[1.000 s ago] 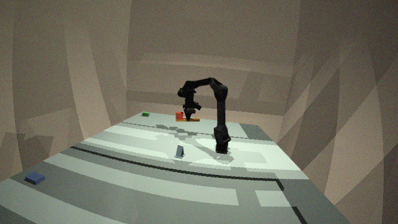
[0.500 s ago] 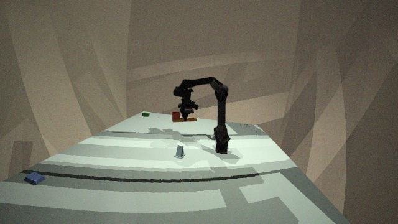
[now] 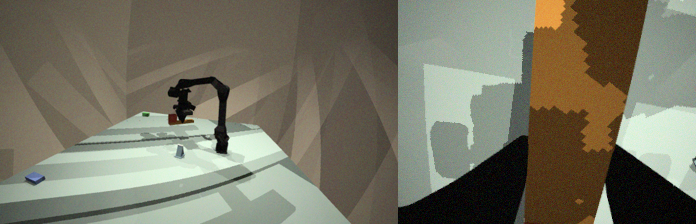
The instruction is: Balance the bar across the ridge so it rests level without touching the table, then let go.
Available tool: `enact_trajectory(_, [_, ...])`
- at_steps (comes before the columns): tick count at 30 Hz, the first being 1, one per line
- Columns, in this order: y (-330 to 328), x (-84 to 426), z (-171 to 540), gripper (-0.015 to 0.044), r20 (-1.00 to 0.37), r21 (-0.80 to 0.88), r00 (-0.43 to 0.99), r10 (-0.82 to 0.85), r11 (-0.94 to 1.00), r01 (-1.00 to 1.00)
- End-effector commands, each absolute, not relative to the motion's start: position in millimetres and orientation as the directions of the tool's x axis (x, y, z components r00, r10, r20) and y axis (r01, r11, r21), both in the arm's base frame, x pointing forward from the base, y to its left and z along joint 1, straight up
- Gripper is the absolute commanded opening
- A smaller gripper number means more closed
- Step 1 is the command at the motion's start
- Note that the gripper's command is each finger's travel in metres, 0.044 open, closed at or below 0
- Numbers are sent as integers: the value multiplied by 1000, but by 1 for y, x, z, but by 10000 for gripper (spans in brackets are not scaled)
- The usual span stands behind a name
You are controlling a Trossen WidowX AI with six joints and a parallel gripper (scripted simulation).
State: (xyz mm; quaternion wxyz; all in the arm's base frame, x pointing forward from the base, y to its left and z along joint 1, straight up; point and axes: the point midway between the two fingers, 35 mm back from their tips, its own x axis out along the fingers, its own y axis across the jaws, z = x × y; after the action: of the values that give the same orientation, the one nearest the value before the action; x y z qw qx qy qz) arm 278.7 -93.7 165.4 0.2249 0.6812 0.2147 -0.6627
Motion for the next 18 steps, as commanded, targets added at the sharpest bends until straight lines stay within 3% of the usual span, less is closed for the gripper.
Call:
enact_trajectory(1, [-78,278,166,0,-1000,25,30,-8,-779,626])
enact_trajectory(18, [-11,270,166,0,-1000,24,29,-1,-624,781])
